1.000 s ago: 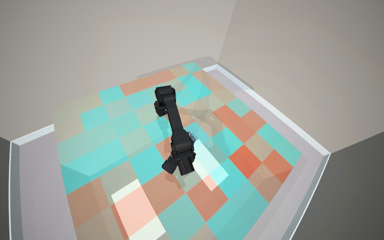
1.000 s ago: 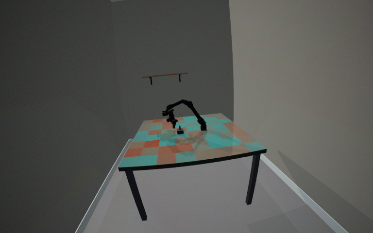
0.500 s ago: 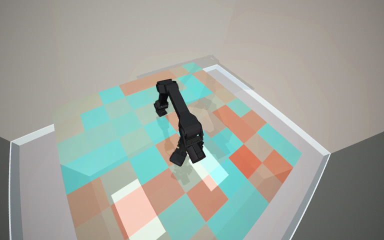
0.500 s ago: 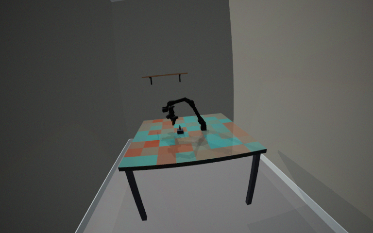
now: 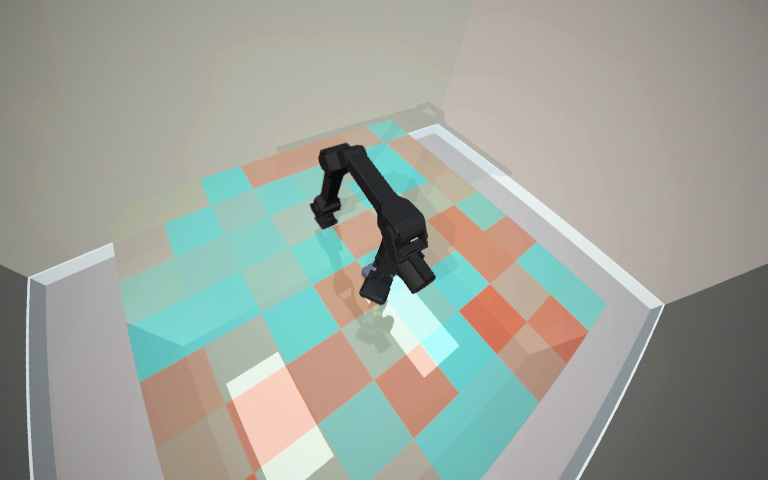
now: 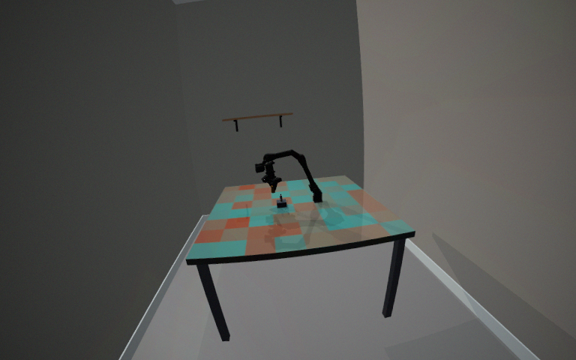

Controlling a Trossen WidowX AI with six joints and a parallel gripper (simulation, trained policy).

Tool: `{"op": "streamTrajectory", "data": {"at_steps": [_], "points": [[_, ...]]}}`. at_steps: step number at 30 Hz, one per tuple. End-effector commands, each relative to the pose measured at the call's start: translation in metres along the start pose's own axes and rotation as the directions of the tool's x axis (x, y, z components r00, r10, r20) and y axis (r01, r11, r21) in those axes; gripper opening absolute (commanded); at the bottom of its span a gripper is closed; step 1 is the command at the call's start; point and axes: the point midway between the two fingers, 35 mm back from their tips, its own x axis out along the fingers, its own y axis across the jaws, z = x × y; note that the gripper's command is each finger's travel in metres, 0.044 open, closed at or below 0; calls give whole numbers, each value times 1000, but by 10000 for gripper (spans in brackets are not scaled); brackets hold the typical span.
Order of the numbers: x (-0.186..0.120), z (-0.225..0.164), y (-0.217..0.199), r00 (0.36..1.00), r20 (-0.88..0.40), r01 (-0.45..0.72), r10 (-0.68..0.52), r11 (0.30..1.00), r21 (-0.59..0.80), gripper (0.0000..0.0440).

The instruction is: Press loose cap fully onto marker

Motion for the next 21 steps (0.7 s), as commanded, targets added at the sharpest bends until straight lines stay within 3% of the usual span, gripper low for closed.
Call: {"op": "streamTrajectory", "data": {"at_steps": [1, 21], "points": [[-2, -1, 19, 1000, -19, -21, 21, 1000, -21, 6], [-4, -19, 54, 999, -43, -31, 27, 995, -94, 0]]}}
